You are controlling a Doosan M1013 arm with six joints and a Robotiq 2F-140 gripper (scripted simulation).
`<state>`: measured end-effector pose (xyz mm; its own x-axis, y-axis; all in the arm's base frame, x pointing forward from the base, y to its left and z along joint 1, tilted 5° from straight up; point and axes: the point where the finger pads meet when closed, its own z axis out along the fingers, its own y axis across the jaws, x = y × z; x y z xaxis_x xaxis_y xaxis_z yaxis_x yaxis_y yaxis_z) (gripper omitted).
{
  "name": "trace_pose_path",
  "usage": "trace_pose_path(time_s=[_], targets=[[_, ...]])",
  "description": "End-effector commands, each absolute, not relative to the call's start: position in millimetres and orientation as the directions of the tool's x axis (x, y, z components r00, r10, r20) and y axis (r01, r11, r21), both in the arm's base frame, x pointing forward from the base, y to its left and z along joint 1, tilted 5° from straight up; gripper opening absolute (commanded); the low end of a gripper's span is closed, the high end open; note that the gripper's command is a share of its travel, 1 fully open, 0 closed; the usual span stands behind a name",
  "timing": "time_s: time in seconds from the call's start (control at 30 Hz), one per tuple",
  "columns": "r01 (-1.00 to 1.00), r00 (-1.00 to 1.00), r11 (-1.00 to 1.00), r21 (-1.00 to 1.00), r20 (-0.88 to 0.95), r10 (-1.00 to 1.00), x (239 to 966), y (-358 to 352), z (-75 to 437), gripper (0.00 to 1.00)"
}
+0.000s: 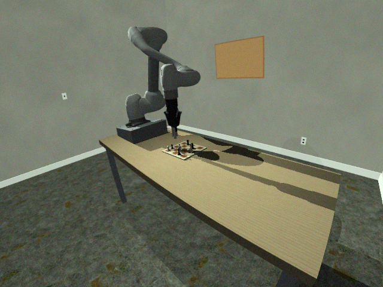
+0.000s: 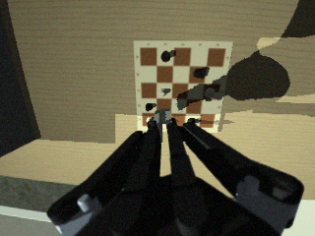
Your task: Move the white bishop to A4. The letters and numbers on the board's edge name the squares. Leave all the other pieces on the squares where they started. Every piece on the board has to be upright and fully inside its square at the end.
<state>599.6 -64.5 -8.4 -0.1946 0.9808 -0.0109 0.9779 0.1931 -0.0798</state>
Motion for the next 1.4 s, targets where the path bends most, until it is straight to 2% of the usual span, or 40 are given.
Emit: trace_pose_path(time_s=[0.0,0.53,0.83,1.1,1.37], targets=[[0.978,-0.195,0.193,-0.08,-0.011,0.981,601,-64,7,0.0],[0.977,-0.201,0.199,-0.08,-0.01,0.98,601,-64,9,0.0],[0.96,-0.268,0.267,-0.081,-0.005,0.963,602,-63,9,0.0],[0.872,-0.483,0.482,-0.08,0.014,0.876,605,-59,9,0.0],[0.641,-0.763,0.764,-0.069,0.042,0.645,611,-53,8,0.0]])
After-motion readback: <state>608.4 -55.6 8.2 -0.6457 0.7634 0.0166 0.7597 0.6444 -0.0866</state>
